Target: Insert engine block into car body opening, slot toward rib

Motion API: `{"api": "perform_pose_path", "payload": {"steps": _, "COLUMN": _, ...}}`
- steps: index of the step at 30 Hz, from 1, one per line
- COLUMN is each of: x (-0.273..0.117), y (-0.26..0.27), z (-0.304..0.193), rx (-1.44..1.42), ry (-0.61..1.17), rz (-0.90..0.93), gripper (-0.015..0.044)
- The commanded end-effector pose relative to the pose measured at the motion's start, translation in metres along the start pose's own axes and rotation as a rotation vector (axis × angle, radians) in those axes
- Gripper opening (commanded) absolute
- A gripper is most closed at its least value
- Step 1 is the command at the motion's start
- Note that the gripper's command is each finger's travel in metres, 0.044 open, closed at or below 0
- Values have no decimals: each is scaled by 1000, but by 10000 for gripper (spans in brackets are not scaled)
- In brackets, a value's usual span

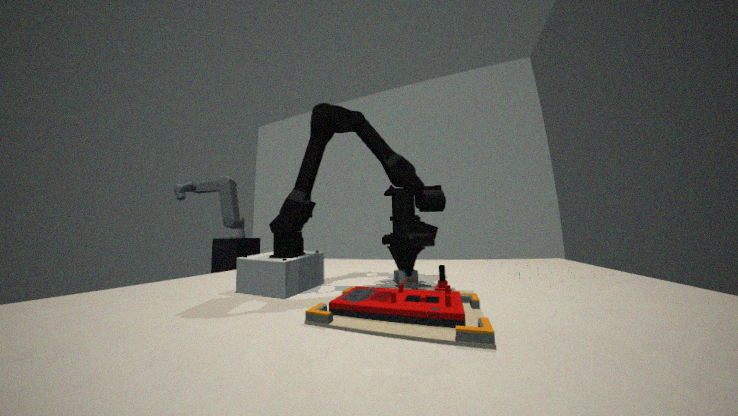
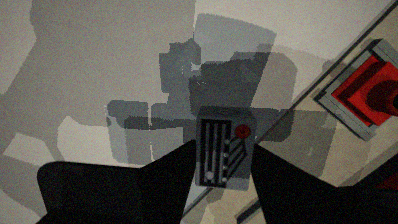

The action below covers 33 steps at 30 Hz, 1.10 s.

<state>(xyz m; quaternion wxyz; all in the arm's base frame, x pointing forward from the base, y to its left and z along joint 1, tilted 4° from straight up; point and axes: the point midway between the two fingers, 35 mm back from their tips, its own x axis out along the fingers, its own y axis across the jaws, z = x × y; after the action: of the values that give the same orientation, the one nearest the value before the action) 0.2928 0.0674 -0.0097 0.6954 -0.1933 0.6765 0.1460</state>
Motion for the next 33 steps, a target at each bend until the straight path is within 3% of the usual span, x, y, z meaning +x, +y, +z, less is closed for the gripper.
{"api": "perform_pose_path", "payload": {"steps": 1, "x": -15, "y": -3, "z": 5, "rx": 5, "ry": -14, "rz": -8, "gripper": 0}}
{"api": "perform_pose_path", "payload": {"steps": 33, "x": -112, "y": -6, "z": -4, "rx": -35, "ry": -11, "rz": 0, "gripper": 0}}
